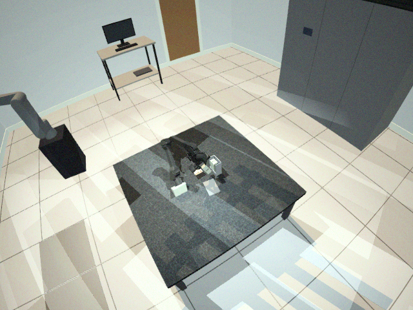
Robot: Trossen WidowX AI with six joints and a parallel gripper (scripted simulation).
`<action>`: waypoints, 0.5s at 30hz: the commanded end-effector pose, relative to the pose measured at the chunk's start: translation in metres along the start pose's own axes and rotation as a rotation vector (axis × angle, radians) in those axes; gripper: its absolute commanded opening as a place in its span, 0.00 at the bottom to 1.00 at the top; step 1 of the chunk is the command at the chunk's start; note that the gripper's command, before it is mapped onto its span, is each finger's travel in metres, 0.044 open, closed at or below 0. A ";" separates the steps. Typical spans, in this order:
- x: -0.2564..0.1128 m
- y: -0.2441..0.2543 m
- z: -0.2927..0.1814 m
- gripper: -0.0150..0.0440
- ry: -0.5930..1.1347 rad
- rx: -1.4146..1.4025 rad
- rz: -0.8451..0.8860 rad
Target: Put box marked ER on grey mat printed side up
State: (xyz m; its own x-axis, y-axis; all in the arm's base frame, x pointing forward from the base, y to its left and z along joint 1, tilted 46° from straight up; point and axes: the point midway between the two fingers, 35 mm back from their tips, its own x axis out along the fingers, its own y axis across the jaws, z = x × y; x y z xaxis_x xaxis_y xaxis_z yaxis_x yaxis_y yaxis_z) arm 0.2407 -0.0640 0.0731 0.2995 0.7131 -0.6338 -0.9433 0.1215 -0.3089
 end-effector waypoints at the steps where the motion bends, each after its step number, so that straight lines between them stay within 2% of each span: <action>1: 0.001 0.000 0.007 0.52 -0.007 0.004 -0.001; 15: 0.001 0.001 0.030 0.52 -0.008 0.005 -0.001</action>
State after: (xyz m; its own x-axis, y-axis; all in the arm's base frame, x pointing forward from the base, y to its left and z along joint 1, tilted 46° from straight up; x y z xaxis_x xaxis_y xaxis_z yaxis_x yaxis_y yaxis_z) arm 0.2369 -0.0469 0.0906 0.2993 0.7142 -0.6328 -0.9434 0.1221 -0.3084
